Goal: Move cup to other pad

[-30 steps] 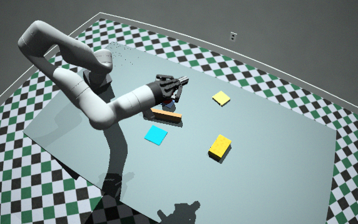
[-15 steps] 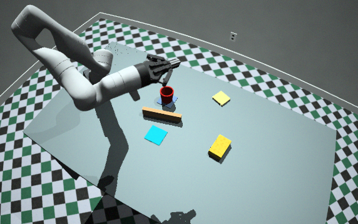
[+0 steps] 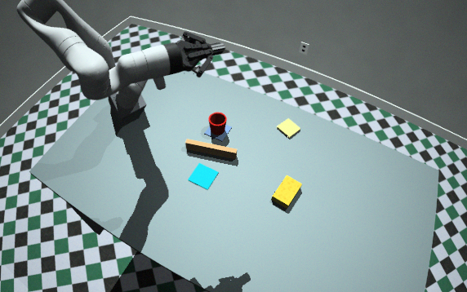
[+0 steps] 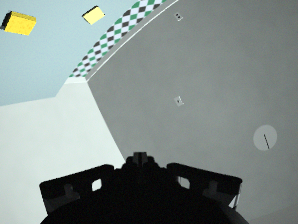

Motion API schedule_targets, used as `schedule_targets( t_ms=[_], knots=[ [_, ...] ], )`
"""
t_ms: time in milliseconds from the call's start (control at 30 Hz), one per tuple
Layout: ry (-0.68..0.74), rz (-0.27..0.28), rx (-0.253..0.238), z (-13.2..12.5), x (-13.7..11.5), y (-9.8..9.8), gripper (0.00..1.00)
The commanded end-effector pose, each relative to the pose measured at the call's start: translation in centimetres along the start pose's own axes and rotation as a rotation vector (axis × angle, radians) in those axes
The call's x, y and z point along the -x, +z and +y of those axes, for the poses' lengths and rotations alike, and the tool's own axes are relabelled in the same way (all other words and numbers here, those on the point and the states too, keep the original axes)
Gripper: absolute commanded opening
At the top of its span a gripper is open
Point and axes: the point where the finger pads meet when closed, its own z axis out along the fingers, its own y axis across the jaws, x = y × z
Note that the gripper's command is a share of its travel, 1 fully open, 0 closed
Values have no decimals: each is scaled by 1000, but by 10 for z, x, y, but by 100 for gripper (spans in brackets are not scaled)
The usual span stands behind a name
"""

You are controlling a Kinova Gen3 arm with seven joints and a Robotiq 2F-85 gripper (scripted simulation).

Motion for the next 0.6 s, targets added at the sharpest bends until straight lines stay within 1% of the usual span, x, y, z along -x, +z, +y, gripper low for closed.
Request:
schedule_targets(
  t_ms=[0, 200, 267, 367, 400, 433, 467, 500, 567],
  knots=[
    [13, 6, -68, 17, 5, -6, 0],
    [128, 56, -122, 59, -2, 19, 0],
    [128, 56, -122, 59, -2, 19, 0],
    [190, 88, -158, 77, -11, 36, 0],
    [190, 88, -158, 77, -11, 36, 0],
    [211, 99, -171, 82, -14, 42, 0],
    [211, 99, -171, 82, -14, 42, 0],
    [233, 111, -185, 87, -19, 48, 0],
    [233, 111, -185, 87, -19, 48, 0]
  ],
)
